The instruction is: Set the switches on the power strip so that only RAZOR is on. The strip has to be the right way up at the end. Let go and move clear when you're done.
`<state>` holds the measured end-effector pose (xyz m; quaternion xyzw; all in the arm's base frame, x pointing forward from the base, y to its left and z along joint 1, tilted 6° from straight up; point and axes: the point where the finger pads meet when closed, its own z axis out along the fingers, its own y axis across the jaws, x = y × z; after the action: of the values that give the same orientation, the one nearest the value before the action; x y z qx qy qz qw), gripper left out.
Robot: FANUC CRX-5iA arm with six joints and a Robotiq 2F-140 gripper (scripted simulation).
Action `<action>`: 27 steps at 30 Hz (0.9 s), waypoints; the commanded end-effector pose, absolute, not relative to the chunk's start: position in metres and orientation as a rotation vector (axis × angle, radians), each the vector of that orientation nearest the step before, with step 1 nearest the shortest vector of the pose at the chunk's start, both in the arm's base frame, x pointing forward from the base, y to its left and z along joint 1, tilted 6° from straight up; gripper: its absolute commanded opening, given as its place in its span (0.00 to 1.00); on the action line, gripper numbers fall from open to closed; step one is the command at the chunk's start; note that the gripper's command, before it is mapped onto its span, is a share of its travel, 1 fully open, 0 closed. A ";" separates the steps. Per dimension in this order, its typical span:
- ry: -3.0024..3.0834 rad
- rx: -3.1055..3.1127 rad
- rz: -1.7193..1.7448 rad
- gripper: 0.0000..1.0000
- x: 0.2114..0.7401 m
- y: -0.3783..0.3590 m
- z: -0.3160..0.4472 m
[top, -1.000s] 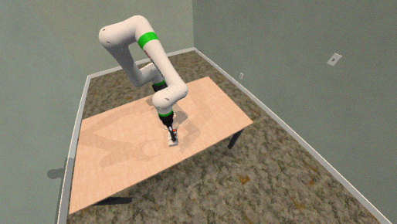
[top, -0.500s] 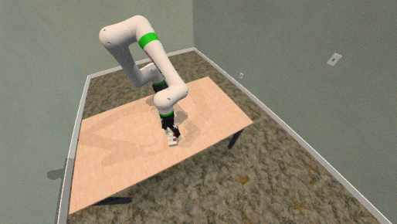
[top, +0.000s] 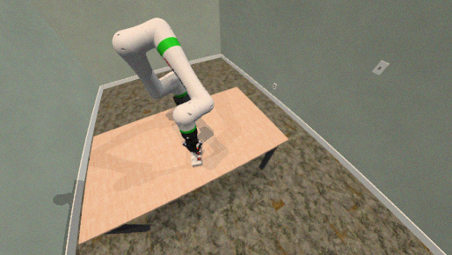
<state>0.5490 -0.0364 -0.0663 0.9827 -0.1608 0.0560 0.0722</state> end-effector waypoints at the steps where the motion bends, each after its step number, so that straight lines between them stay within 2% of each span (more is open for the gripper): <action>1: -0.309 3.025 0.043 0.00 0.549 -0.037 -0.066; 27: -0.298 3.027 0.042 0.00 0.549 -0.038 -0.069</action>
<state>0.5486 -0.0375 -0.0684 0.9937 -0.0991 0.0138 0.0500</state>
